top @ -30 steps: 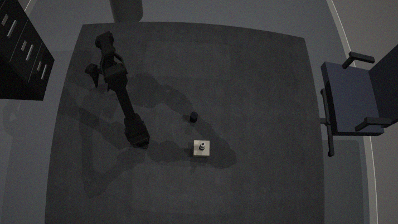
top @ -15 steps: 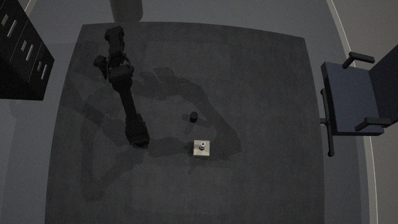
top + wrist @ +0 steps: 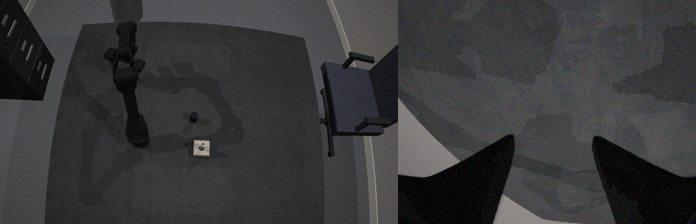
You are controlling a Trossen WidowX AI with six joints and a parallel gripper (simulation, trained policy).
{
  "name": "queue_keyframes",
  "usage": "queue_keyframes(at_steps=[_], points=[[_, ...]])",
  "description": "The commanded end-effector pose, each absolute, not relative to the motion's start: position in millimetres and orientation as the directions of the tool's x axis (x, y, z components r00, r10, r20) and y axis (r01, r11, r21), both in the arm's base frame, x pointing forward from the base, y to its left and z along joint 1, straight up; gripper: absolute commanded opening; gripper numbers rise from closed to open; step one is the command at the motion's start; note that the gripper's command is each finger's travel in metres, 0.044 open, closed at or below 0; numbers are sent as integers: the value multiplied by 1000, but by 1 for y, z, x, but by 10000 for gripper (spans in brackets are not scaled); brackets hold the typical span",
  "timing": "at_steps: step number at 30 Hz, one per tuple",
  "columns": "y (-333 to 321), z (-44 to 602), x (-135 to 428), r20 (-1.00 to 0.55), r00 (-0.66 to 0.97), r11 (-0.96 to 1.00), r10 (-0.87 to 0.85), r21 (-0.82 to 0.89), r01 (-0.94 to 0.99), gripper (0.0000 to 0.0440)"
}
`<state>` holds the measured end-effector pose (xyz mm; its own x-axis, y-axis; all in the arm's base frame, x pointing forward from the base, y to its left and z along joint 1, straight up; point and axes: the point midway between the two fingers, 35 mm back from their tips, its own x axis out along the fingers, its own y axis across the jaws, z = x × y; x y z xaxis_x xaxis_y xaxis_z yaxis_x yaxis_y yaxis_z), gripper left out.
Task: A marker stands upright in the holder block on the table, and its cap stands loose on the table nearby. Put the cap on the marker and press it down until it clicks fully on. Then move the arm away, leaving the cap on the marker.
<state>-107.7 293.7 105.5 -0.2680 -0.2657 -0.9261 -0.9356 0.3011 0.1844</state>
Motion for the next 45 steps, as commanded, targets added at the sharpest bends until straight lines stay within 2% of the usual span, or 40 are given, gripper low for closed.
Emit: queue_keyframes(at_steps=[1, 45], points=[[300, 110, -97, -936, -265, 306, -231, 188, -933, 276], [318, 148, 68, -985, -168, 549, 28, 156, -821, 314]])
